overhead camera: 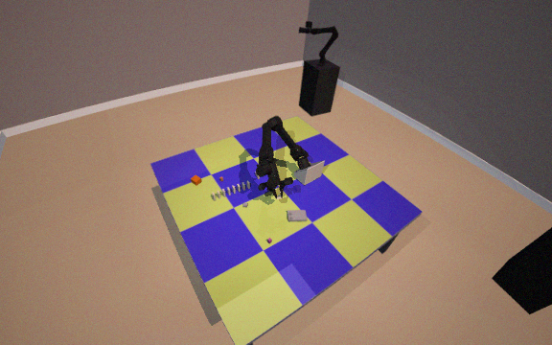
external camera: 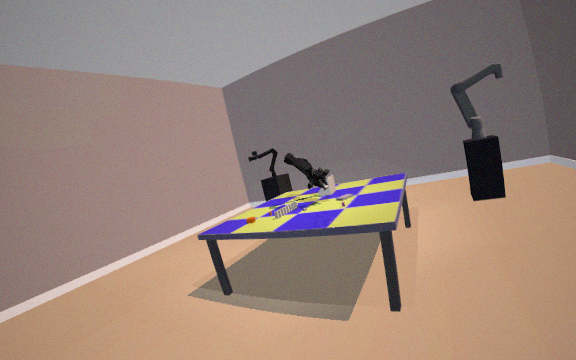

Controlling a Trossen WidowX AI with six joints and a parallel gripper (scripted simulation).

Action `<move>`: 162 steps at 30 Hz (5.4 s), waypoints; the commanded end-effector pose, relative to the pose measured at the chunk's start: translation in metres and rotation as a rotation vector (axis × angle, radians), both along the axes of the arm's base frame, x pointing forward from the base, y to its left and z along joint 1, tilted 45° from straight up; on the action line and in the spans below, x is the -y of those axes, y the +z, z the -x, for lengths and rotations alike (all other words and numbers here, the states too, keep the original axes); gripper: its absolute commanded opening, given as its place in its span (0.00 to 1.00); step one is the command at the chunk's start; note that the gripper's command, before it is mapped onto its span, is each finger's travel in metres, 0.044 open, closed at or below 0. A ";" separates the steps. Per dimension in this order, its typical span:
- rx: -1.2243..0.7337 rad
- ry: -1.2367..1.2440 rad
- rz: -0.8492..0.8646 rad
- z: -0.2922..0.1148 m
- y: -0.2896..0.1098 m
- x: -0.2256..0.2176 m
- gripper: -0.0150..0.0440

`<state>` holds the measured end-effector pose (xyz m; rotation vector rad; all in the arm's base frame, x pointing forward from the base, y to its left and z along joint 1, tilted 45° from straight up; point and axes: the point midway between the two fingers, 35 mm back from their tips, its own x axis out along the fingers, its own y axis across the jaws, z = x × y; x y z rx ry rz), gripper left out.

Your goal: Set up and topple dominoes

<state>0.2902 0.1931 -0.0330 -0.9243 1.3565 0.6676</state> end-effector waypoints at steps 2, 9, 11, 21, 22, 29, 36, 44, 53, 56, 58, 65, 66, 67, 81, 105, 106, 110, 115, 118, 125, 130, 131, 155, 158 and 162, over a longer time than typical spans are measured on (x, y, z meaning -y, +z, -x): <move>0.018 0.021 -0.076 -0.001 -0.001 0.001 0.44; 0.061 0.055 -0.190 -0.003 -0.003 0.003 0.44; 0.076 0.067 -0.221 -0.004 -0.002 0.003 0.44; 0.164 0.135 -0.368 -0.005 0.002 0.007 0.44; 0.174 0.142 -0.382 -0.005 0.003 0.008 0.44; 0.252 0.200 -0.473 -0.004 0.010 0.011 0.44; 0.340 0.265 -0.553 0.000 0.019 0.016 0.44; 0.452 0.349 -0.629 0.006 0.032 0.022 0.44; 0.591 0.452 -0.694 0.019 0.049 0.030 0.44; 0.636 0.487 -0.710 0.023 0.054 0.033 0.44; 0.647 0.495 -0.713 0.025 0.056 0.034 0.44; 0.647 0.495 -0.713 0.025 0.056 0.034 0.44; 0.647 0.495 -0.713 0.025 0.056 0.034 0.44; 0.647 0.495 -0.713 0.025 0.056 0.034 0.44; 0.641 0.494 -0.705 0.018 0.044 0.044 0.44; 0.633 0.493 -0.699 0.006 -0.009 0.092 0.44; 0.634 0.493 -0.700 0.006 -0.011 0.094 0.44; 0.637 0.491 -0.702 0.006 -0.019 0.102 0.44; 0.641 0.489 -0.705 0.007 -0.027 0.108 0.44; 0.641 0.489 -0.705 0.007 -0.027 0.108 0.44; 0.641 0.489 -0.705 0.007 -0.027 0.108 0.44; 0.641 0.489 -0.705 0.007 -0.027 0.108 0.66; 0.641 0.489 -0.705 0.007 -0.027 0.108 0.70; 0.420 0.338 -0.615 -0.011 -0.020 0.053 1.00; 0.294 0.258 -0.519 -0.020 -0.032 0.038 1.00; 0.136 0.132 -0.329 -0.020 -0.045 0.028 1.00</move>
